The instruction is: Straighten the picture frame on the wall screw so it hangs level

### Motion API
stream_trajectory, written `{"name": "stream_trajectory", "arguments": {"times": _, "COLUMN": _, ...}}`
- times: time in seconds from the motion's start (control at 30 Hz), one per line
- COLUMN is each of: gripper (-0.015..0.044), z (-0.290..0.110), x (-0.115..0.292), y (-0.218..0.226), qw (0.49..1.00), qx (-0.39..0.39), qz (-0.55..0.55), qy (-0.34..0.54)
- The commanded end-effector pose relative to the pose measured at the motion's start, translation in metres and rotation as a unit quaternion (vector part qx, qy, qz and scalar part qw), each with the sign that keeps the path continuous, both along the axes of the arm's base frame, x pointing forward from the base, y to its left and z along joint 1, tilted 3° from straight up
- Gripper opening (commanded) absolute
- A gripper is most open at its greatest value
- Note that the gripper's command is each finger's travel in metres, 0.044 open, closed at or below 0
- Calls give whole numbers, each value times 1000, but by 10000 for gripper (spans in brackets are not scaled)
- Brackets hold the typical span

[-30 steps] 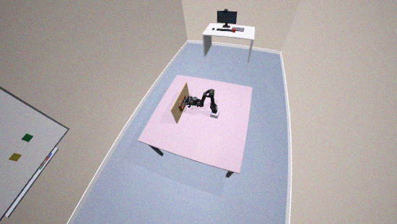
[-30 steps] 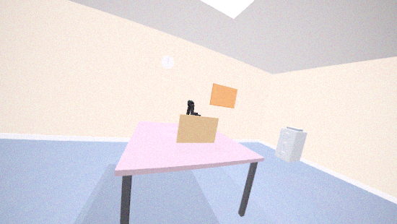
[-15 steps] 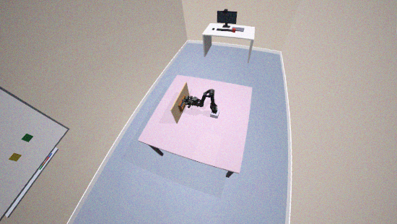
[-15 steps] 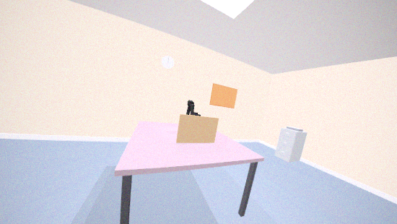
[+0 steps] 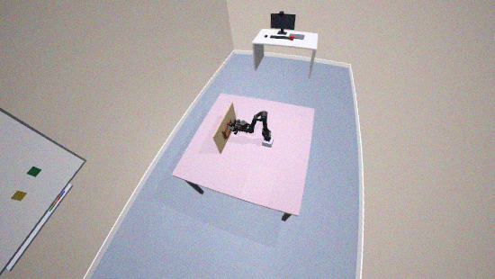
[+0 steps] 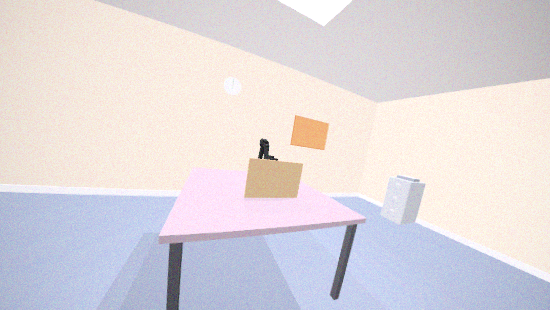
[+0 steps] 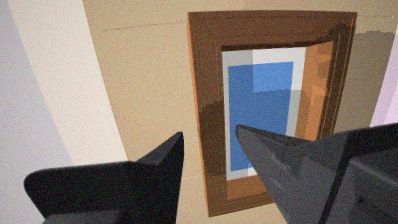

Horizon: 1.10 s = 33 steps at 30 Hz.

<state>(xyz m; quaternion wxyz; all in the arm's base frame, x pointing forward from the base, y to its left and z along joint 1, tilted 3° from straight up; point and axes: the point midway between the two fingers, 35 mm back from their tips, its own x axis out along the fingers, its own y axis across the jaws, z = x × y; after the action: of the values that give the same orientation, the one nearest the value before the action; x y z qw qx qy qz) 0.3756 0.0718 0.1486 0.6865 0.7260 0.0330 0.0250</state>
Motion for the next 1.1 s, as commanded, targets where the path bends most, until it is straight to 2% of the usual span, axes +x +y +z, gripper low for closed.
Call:
{"name": "stream_trajectory", "arguments": {"times": 0.0, "gripper": 260, "z": 0, "x": -2, "y": 0, "qw": 1000, "qx": -3, "qz": 0, "qy": 0}}
{"name": "stream_trajectory", "arguments": {"times": 0.33, "gripper": 260, "z": -4, "x": -93, "y": -7, "qw": 997, "qx": -78, "qz": 1, "qy": -1}}
{"name": "stream_trajectory", "arguments": {"times": 0.6, "gripper": 260, "z": -1, "x": -96, "y": -3, "qw": 997, "qx": -74, "qz": 1, "qy": 3}}
{"name": "stream_trajectory", "arguments": {"times": 1.07, "gripper": 260, "z": 33, "x": -149, "y": 4, "qw": 997, "qx": -73, "qz": -6, "qy": 3}}
